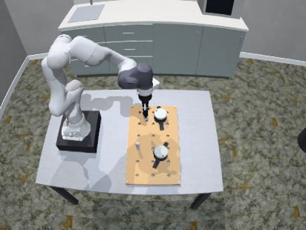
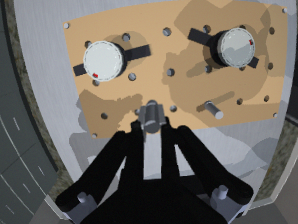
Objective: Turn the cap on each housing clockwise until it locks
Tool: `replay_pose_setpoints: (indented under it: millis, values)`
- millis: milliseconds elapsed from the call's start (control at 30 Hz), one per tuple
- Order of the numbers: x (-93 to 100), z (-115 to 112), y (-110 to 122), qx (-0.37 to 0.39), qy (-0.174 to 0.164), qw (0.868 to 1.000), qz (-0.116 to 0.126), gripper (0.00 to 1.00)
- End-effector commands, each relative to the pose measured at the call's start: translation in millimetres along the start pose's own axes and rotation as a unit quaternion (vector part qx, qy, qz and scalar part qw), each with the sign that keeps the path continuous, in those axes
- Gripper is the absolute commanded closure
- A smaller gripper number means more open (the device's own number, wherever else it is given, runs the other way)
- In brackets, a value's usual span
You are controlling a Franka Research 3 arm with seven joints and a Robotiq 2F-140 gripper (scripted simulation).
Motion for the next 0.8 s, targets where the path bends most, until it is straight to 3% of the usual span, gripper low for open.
replay_pose_setpoints:
  millis: [0,567,767]
  values:
    - [2.8,-1,0,0.009,-0.004,1.000,0.001,0.90]
    - [6.5,-6,-4,0.009,-0.005,1.000,0.001,0.90]
    - [7.1,-54,-39,0.010,-0.004,1.000,0.001,0.90]
Point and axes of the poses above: the point where the finger pads meet when closed, its own x axis back along the fingers, its own y axis across the jaws, z = x × y, the point moved 6 cm from there along x, back along the fingers, and after that the axes turned 5 degrees about -x, right-handed, at the moved point
